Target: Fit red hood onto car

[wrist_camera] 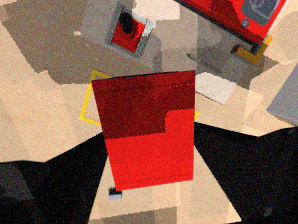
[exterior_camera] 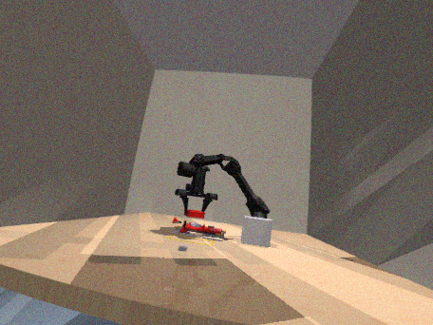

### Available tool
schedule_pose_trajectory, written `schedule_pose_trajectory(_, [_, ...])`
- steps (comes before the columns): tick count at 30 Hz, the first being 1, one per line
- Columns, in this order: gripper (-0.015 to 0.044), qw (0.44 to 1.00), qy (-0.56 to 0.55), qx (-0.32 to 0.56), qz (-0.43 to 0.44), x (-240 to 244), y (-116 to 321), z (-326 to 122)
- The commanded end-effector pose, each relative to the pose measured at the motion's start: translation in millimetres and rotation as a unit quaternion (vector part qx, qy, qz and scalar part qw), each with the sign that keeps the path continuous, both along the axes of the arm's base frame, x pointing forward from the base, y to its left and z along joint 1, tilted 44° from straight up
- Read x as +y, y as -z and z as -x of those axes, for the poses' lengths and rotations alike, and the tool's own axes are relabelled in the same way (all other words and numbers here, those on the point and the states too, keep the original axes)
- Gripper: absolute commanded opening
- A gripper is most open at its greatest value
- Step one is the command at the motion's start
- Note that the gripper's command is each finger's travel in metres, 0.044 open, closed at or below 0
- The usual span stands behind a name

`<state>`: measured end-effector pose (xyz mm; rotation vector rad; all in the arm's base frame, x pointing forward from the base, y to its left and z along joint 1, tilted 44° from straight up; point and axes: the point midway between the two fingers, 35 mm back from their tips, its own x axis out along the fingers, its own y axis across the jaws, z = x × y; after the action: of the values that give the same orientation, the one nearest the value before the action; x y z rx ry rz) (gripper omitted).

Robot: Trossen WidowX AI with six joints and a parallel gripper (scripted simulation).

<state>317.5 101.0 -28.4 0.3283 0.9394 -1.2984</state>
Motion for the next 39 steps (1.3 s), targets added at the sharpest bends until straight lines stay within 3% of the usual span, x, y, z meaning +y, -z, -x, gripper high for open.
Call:
schedule_pose_trajectory(1, [0.0000,1.000,-0.023,0.017,-0.001,-7,-10,-3])
schedule_pose_trajectory(39, [0.0000,0.954,-0.227,0.196,-0.007,-76,-77,-16])
